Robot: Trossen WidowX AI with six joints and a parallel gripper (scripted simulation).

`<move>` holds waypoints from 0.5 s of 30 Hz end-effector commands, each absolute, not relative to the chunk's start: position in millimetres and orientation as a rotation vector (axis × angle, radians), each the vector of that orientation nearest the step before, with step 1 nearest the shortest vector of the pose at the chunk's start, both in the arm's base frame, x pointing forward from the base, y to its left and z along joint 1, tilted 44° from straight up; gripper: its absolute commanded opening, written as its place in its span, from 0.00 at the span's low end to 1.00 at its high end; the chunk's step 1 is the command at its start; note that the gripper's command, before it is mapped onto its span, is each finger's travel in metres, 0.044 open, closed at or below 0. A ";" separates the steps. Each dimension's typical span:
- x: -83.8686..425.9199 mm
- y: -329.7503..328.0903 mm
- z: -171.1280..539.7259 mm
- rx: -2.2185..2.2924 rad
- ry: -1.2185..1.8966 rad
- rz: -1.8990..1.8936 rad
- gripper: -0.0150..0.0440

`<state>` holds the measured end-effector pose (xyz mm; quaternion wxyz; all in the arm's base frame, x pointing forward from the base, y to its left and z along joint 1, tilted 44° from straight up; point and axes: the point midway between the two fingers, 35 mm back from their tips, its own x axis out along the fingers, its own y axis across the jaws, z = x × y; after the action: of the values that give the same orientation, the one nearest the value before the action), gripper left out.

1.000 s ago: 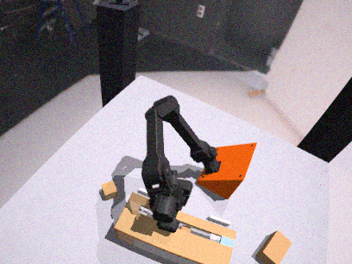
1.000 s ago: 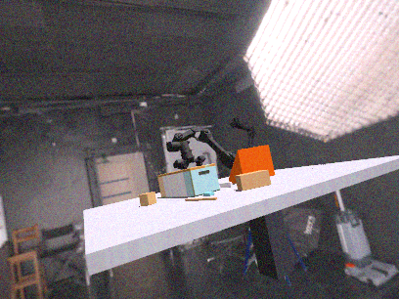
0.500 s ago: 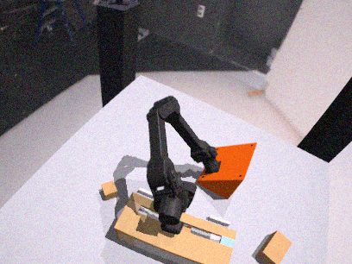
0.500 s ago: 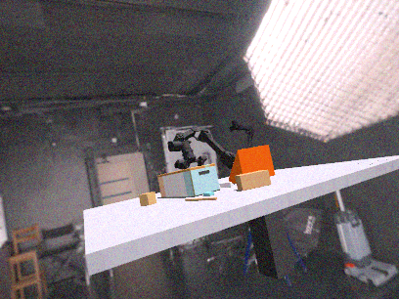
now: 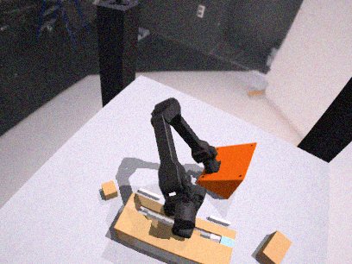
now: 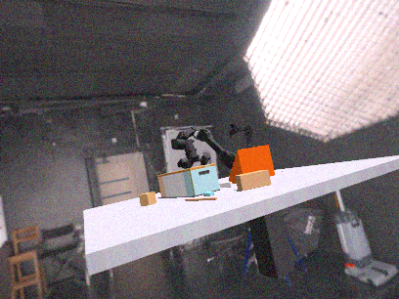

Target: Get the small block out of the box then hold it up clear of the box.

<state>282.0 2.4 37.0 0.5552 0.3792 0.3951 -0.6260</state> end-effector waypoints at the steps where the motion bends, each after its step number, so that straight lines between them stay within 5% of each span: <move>1: 279.9 10.2 27.6 0.892 0.944 -1.481 0.93; 15: 279.5 36.1 3.5 0.893 0.945 -1.480 0.93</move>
<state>281.2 30.0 10.9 0.5551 0.3790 0.3967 -0.6252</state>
